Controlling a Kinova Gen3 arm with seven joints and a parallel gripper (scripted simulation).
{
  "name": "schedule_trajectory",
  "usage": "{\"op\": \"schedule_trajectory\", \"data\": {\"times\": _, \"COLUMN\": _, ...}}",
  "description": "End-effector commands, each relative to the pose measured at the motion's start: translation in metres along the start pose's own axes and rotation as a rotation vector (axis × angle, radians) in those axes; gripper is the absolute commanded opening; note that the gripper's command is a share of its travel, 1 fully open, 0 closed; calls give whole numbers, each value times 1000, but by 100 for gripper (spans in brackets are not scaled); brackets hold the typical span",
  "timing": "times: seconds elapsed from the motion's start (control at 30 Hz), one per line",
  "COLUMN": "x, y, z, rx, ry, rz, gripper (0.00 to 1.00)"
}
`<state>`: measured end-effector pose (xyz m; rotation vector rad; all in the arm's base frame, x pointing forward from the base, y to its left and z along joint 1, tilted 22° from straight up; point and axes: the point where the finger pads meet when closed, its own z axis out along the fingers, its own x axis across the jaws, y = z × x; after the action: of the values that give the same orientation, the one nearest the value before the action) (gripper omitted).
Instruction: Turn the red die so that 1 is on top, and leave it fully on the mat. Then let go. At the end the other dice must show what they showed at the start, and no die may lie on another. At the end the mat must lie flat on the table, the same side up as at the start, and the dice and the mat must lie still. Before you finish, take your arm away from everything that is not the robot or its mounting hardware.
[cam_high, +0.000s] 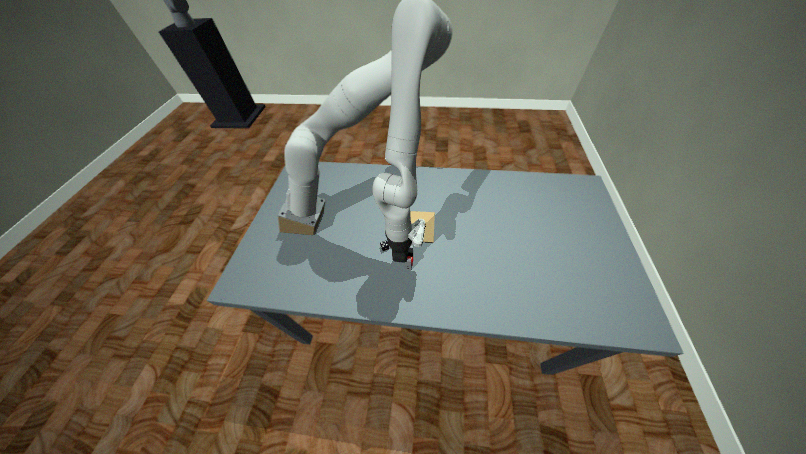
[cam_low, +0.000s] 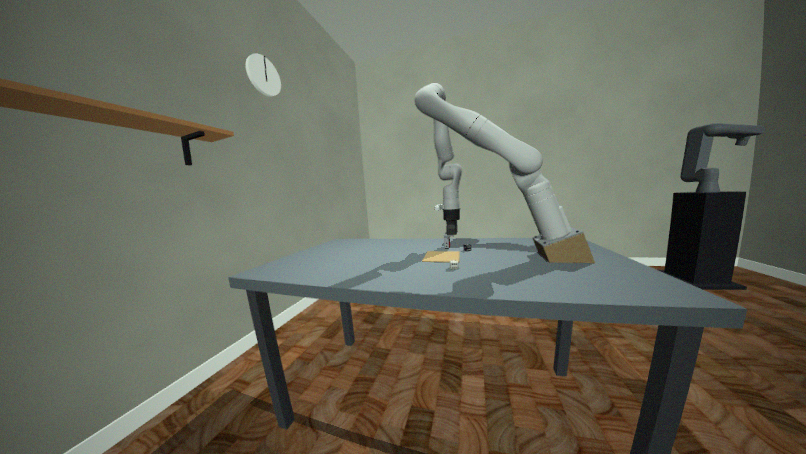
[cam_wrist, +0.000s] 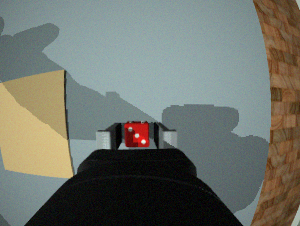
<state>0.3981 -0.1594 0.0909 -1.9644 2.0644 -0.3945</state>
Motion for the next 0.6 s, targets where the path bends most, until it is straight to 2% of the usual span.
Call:
{"op": "schedule_trajectory", "data": {"times": 0.0, "x": 0, "y": 2, "z": 1, "rx": -3, "ry": 1, "rz": 0, "gripper": 79}}
{"op": "schedule_trajectory", "data": {"times": 0.07, "x": 0, "y": 2, "z": 1, "rx": -3, "ry": 1, "rz": 0, "gripper": 79}}
{"op": "schedule_trajectory", "data": {"times": 0.1, "x": 0, "y": 2, "z": 1, "rx": -3, "ry": 1, "rz": 0, "gripper": 49}}
{"op": "schedule_trajectory", "data": {"times": 0.57, "x": 0, "y": 2, "z": 1, "rx": -3, "ry": 1, "rz": 0, "gripper": 49}}
